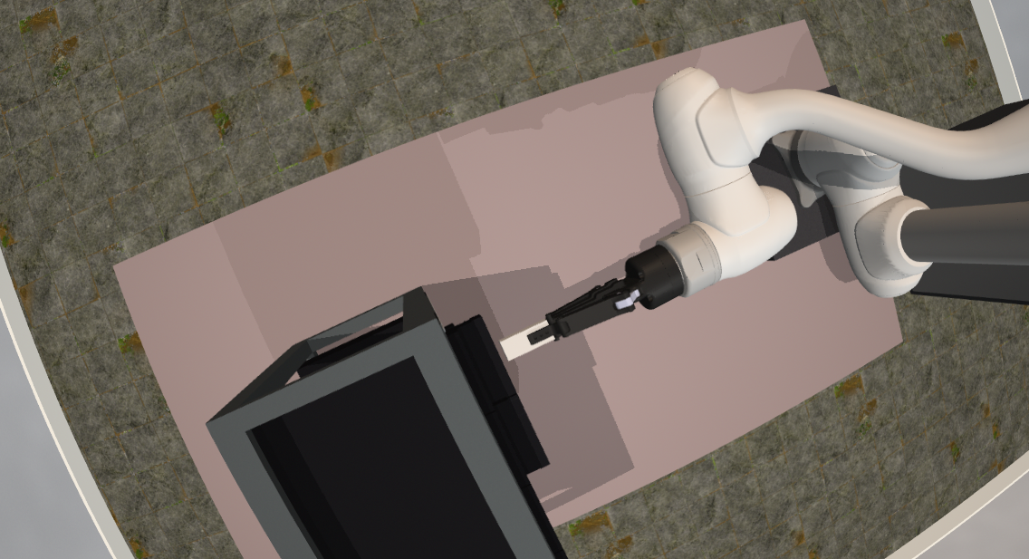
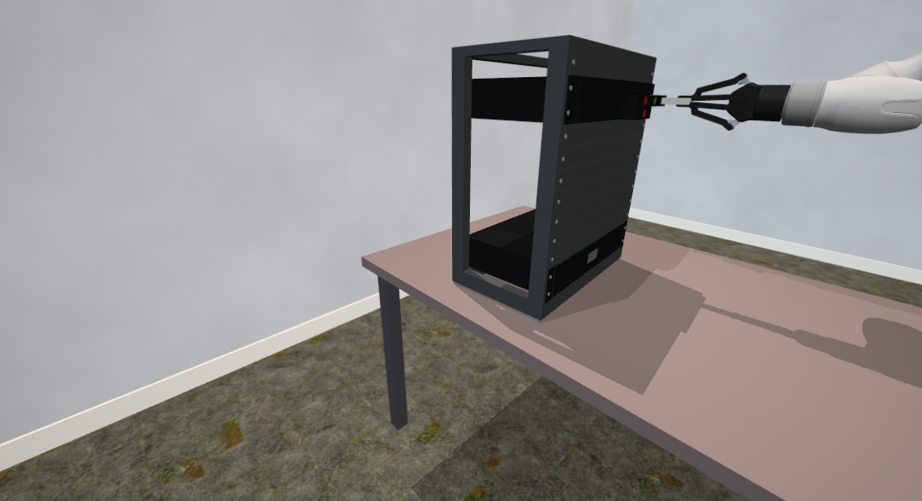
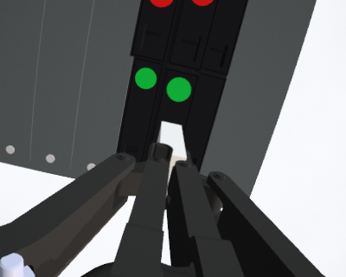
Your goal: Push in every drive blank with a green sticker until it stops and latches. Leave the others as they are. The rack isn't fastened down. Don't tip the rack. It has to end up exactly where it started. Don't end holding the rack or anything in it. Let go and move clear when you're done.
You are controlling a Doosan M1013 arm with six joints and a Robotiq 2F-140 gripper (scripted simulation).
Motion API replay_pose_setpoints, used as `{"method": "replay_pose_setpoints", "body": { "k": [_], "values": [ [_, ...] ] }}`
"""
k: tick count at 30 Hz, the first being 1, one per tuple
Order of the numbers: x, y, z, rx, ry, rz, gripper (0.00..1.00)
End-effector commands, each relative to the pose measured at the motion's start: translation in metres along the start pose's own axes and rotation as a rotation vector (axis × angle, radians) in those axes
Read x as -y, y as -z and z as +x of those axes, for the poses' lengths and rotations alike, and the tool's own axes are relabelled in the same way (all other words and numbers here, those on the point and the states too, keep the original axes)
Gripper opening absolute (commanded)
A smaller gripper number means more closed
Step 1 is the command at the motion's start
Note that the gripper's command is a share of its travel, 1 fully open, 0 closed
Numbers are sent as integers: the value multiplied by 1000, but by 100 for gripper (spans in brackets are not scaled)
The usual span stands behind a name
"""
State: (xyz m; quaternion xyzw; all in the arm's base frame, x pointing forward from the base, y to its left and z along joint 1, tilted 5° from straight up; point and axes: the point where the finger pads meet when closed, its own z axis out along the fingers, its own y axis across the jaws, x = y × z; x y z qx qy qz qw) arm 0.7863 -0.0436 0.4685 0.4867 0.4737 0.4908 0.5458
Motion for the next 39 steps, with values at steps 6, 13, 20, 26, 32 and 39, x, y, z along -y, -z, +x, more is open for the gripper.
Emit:
{"method": "replay_pose_setpoints", "body": {
  "k": [6,13,20,26,32,39],
  "values": [
    [0,0,0,0,0,0,0],
    [0,0,0,0,0,0,0],
    [0,0,0,0,0,0,0],
    [0,-7,0,0,0,0,0],
    [0,-10,0,0,0,0,0],
    [0,-10,0,0,0,0,0]
  ]
}}
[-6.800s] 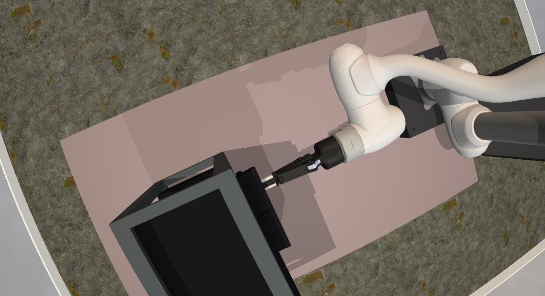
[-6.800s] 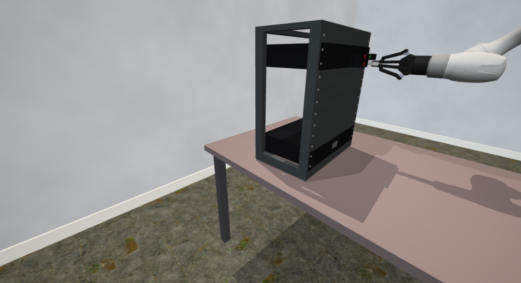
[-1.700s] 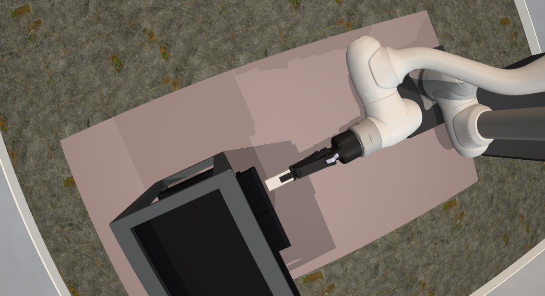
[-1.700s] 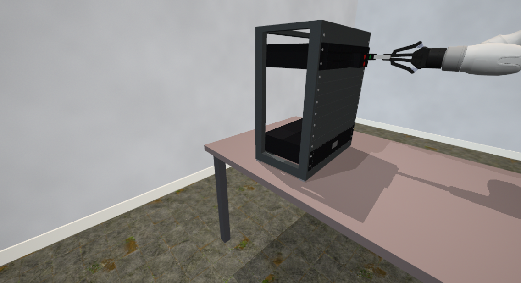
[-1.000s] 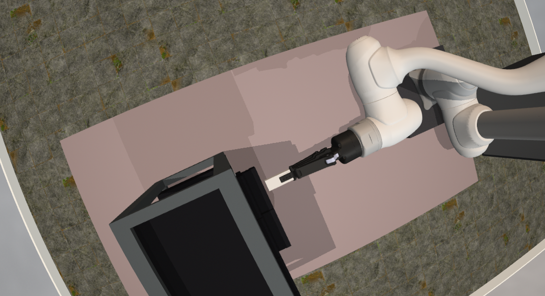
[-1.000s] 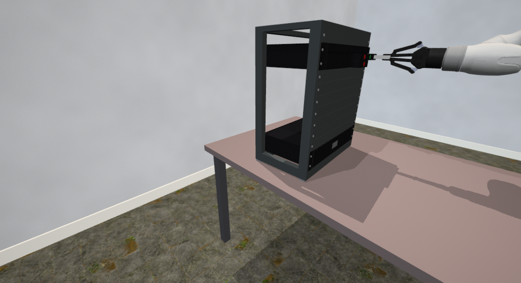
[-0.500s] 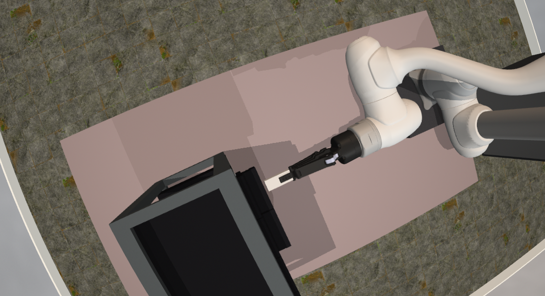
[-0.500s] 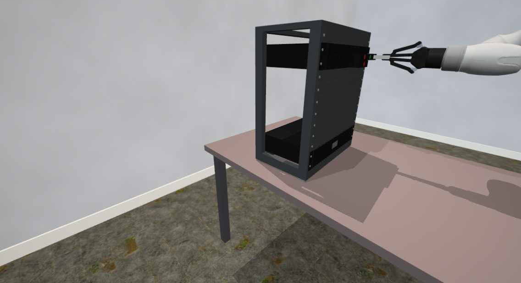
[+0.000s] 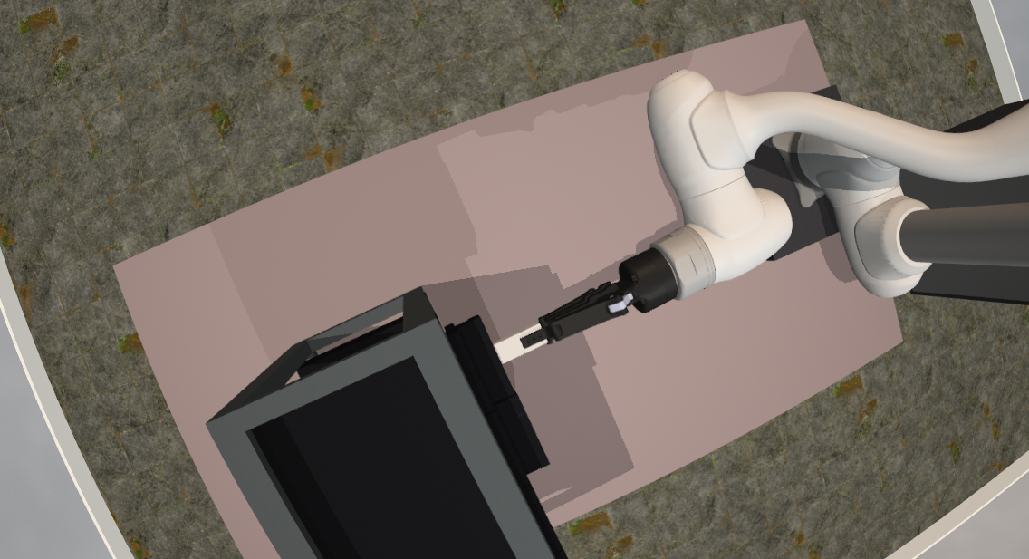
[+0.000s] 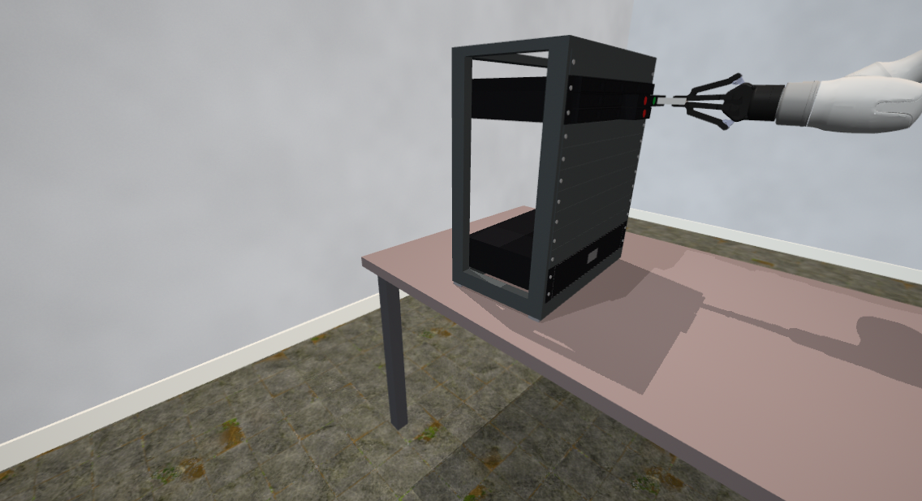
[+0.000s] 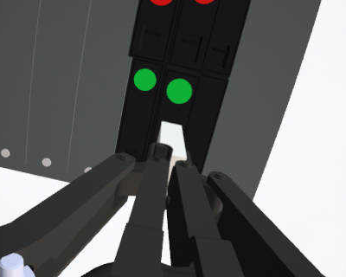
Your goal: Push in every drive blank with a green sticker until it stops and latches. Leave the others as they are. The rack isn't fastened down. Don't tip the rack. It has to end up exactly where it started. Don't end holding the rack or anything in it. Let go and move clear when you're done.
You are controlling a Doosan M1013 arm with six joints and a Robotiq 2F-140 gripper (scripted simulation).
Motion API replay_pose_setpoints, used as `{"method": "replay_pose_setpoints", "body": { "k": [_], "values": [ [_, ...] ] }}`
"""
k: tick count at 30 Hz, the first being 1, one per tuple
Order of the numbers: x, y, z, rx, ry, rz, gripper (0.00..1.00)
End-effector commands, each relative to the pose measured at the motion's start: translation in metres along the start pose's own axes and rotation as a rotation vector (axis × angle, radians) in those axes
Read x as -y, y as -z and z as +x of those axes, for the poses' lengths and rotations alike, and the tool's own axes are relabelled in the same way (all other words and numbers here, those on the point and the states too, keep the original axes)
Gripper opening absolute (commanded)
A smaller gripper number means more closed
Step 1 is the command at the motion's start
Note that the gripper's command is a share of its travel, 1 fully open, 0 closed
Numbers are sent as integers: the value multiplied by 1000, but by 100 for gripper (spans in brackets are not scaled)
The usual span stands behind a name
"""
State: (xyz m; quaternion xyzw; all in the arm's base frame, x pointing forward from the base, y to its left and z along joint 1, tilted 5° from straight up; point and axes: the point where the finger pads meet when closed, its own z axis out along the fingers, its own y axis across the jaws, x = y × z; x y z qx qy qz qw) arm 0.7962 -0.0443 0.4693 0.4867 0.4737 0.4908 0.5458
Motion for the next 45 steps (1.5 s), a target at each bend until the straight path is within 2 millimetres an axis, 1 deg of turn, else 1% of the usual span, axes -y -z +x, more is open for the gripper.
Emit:
{"method": "replay_pose_setpoints", "body": {
  "k": [1,8,19,29,45],
  "values": [
    [0,0,0,0,0,0,0],
    [0,-10,0,0,0,0,0],
    [0,-10,0,0,0,0,0],
    [0,-20,0,0,0,0,0],
    [0,-22,0,0,0,0,0]
  ]
}}
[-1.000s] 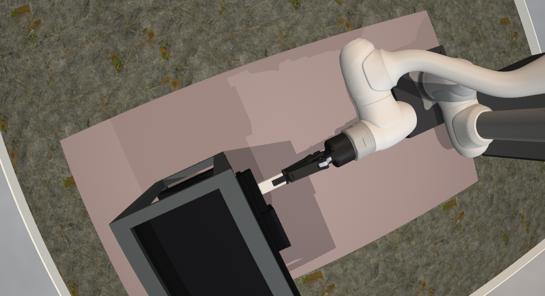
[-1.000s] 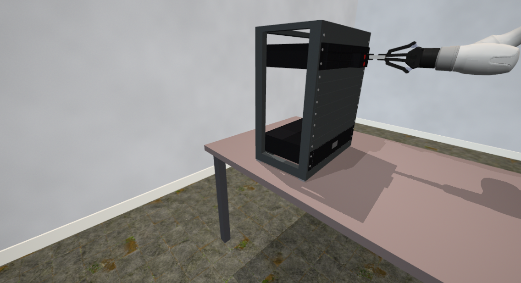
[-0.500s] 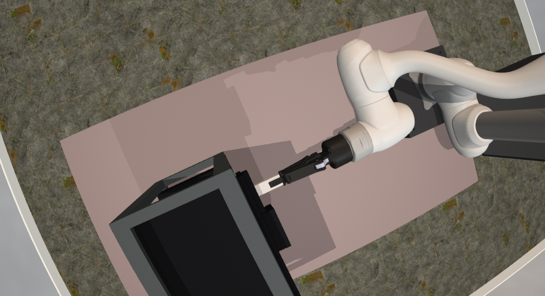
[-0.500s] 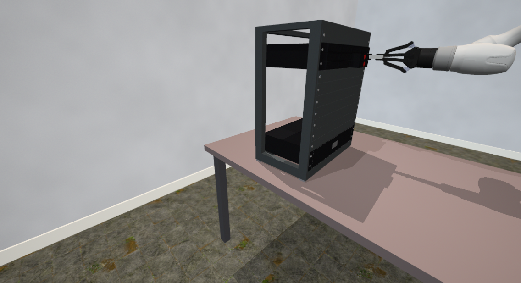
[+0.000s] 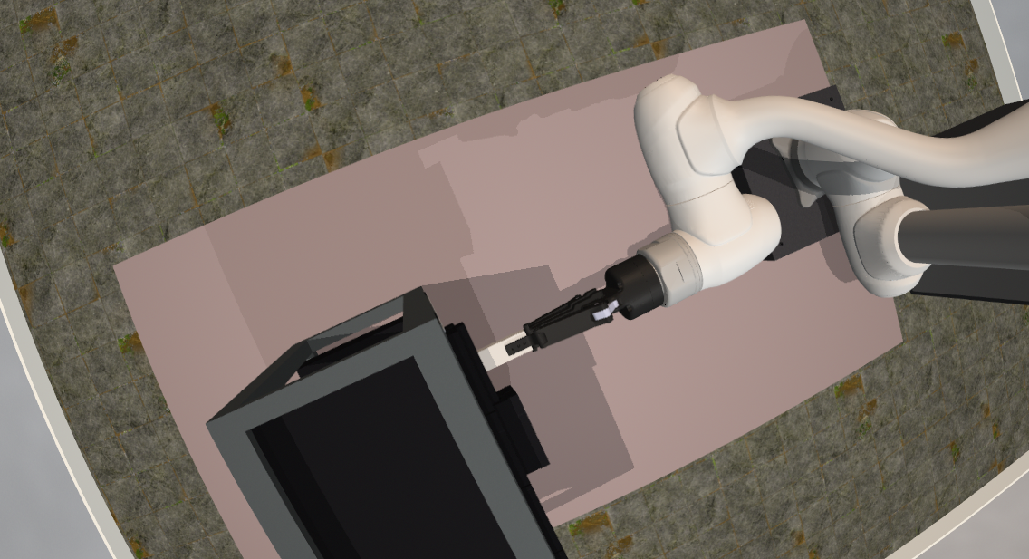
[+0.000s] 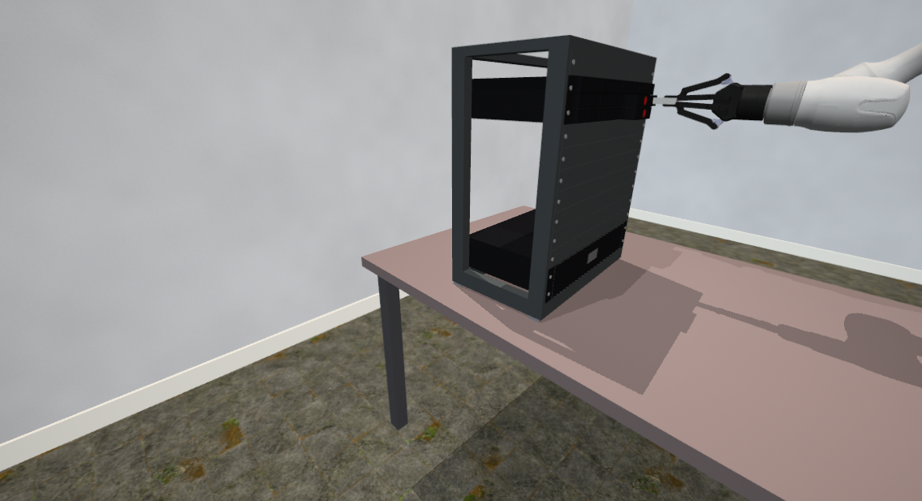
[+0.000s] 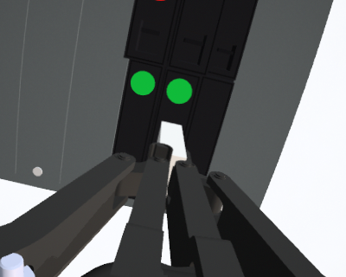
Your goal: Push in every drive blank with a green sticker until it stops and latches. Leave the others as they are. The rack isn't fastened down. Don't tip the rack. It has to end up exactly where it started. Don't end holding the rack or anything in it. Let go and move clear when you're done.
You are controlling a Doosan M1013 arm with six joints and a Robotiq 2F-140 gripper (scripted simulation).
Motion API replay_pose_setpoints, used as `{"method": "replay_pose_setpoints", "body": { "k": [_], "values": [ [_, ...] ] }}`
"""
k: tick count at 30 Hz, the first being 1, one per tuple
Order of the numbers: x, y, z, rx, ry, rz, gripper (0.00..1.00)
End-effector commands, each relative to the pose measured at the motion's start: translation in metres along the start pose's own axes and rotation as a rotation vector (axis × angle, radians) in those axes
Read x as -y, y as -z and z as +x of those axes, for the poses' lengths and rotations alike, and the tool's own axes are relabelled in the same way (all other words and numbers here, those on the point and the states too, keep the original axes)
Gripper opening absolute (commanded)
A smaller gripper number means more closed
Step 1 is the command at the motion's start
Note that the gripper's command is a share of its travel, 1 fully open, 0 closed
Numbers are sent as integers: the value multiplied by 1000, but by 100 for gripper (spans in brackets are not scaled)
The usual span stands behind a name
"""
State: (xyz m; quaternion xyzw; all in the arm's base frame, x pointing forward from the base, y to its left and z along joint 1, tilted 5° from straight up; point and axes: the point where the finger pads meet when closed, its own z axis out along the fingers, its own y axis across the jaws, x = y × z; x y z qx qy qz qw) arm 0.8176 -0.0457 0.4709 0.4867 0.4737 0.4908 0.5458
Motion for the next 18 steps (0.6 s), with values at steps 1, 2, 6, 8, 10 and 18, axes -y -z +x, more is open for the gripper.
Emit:
{"method": "replay_pose_setpoints", "body": {
  "k": [1,2,6,8,10,18],
  "values": [
    [0,-1,0,0,0,0,0],
    [0,-1,0,0,0,0,0],
    [0,-1,0,0,0,0,0],
    [0,-1,0,0,0,0,0],
    [0,-1,0,0,0,0,0],
    [0,-4,0,0,0,0,0]
  ]
}}
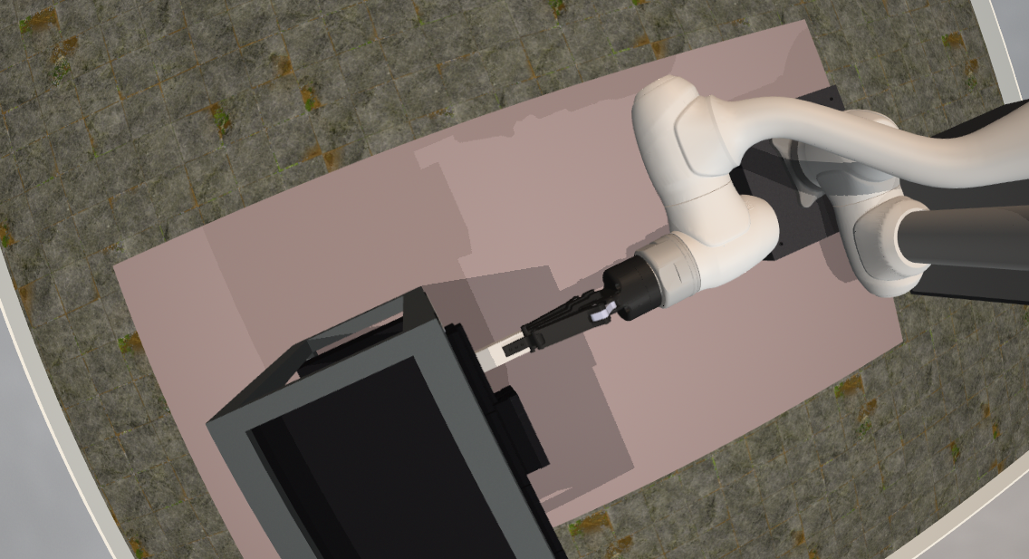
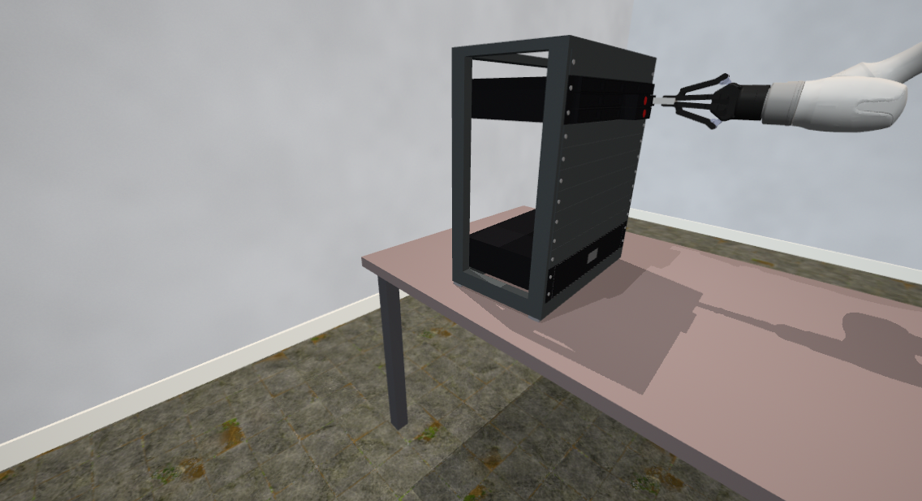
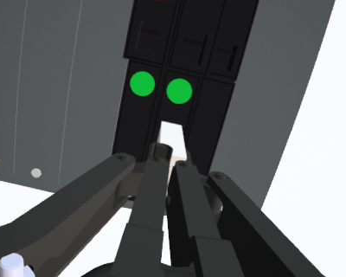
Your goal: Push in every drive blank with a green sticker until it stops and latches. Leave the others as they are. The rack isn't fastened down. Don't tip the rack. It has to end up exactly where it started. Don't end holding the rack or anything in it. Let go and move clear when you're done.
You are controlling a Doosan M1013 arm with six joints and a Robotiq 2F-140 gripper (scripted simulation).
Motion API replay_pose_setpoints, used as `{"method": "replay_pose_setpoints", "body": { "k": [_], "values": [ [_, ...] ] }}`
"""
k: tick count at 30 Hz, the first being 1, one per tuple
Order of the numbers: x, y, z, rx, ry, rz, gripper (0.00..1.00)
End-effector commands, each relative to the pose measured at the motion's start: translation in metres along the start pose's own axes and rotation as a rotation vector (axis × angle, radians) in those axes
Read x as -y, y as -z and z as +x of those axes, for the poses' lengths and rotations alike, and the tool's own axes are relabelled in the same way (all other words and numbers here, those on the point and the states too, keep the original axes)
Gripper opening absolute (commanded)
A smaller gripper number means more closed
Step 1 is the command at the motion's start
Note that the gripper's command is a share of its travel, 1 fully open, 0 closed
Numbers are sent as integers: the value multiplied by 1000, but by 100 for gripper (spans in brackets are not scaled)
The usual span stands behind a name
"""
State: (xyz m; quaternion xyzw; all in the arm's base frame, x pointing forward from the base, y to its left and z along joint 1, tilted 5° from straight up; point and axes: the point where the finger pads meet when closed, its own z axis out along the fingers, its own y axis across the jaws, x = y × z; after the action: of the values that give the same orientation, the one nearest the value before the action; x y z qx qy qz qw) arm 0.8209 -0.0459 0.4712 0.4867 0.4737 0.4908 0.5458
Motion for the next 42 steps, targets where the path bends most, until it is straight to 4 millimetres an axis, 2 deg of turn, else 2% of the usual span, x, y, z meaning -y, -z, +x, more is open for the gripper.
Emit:
{"method": "replay_pose_setpoints", "body": {
  "k": [1,42],
  "values": [
    [0,-1,0,0,0,0,0],
    [0,-7,0,0,0,0,0]
  ]
}}
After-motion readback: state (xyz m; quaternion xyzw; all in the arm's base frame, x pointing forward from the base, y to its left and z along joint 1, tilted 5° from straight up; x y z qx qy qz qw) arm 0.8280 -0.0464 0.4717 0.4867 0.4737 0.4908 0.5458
